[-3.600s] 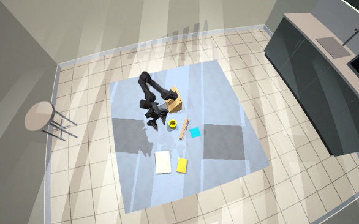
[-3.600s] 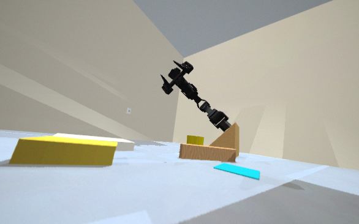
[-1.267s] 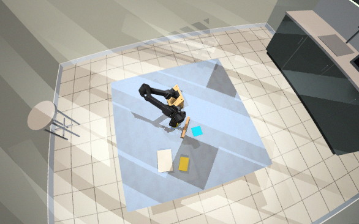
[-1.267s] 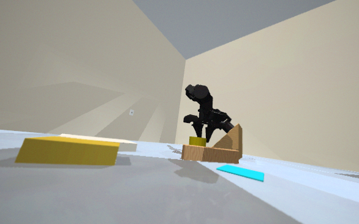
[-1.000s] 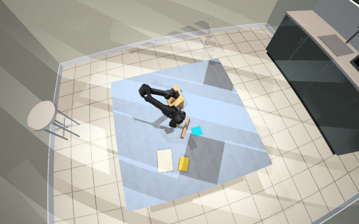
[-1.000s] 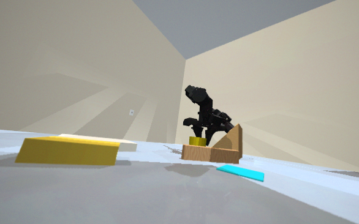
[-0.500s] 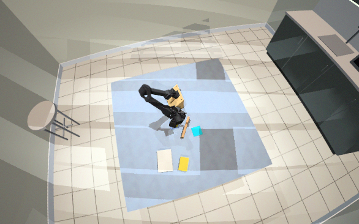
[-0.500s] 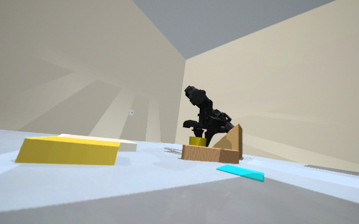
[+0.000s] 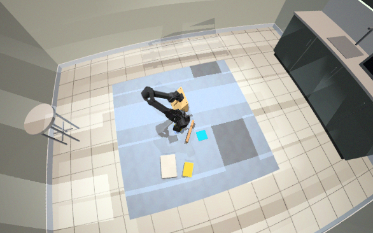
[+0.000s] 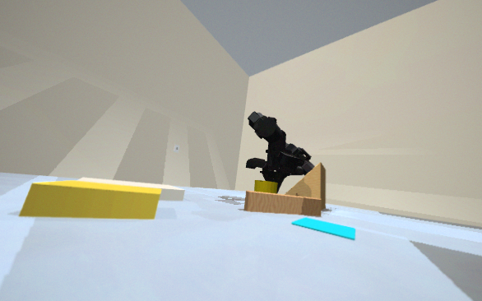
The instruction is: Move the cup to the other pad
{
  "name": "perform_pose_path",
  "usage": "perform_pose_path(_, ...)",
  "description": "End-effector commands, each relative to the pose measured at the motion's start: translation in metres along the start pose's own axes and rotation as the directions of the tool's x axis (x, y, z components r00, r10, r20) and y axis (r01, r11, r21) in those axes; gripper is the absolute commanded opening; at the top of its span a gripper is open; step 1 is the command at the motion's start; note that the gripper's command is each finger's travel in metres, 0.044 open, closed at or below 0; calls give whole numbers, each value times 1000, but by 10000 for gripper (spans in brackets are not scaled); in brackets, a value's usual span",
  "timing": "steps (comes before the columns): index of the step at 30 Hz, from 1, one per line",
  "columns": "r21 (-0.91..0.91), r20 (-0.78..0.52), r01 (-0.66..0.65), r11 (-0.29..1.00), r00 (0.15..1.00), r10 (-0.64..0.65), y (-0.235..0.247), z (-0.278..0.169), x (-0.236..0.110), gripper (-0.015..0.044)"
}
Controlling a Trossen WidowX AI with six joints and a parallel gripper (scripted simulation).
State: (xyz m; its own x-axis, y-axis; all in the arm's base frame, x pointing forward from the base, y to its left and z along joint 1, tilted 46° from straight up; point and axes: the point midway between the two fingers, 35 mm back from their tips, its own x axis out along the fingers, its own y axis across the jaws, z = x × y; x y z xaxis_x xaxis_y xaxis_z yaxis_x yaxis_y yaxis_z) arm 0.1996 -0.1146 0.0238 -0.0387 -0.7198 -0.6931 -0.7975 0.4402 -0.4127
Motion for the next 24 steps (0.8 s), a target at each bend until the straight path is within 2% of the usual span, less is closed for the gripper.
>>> perform_pose_path(1,1,0,0,1000,1000,0,0,0,0,13)
perform_pose_path(2,1,0,0,1000,1000,0,0,0,0,0)
perform_pose_path(24,-4,4,-4,1000,1000,4,0,5,-52,0)
